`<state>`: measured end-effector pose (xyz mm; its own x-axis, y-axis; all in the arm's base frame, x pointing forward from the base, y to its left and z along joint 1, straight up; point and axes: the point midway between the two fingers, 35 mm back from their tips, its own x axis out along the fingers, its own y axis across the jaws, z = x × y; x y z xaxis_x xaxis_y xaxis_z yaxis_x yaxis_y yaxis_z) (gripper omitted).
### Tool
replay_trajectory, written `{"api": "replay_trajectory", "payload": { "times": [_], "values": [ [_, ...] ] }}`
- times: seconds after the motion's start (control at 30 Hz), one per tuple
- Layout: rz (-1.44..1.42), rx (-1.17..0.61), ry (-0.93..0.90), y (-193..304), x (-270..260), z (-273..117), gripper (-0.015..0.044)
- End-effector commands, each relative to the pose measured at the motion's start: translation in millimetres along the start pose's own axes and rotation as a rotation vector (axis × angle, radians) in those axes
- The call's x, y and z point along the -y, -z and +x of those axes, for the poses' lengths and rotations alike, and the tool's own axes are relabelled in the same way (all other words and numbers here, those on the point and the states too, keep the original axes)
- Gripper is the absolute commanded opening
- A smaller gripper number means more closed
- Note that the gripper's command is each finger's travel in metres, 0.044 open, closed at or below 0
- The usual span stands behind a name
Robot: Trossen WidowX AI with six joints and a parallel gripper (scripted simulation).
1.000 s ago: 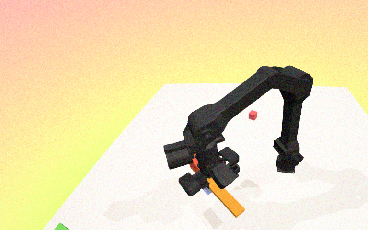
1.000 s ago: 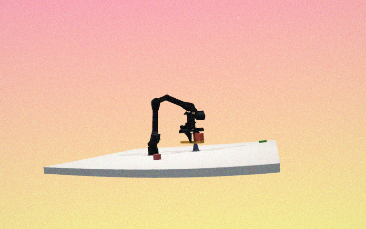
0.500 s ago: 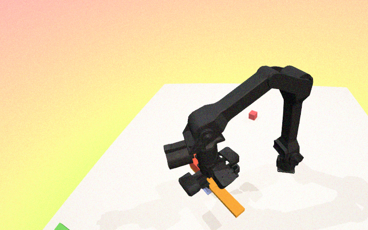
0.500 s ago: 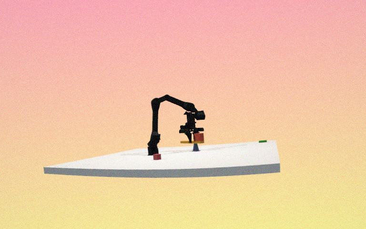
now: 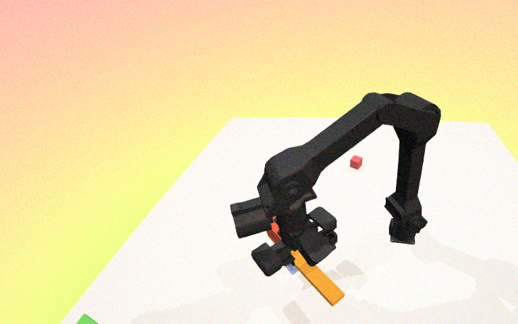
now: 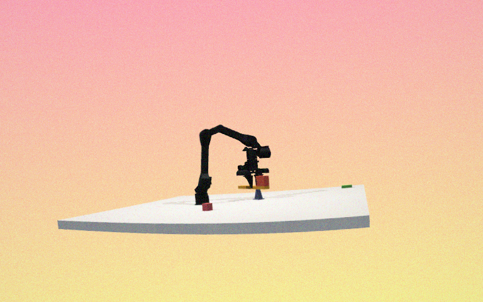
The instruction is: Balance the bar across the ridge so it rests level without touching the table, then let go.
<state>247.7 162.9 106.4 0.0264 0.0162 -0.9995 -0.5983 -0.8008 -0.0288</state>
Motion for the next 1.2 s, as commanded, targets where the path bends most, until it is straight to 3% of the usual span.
{"api": "replay_trajectory", "payload": {
  "times": [0.0, 1.17],
  "values": [
    [0.0, 0.0, 0.0, 0.0, 0.0, 0.0, 0.0167],
    [0.0, 0.0, 0.0, 0.0, 0.0, 0.0, 0.0185]
  ]
}}
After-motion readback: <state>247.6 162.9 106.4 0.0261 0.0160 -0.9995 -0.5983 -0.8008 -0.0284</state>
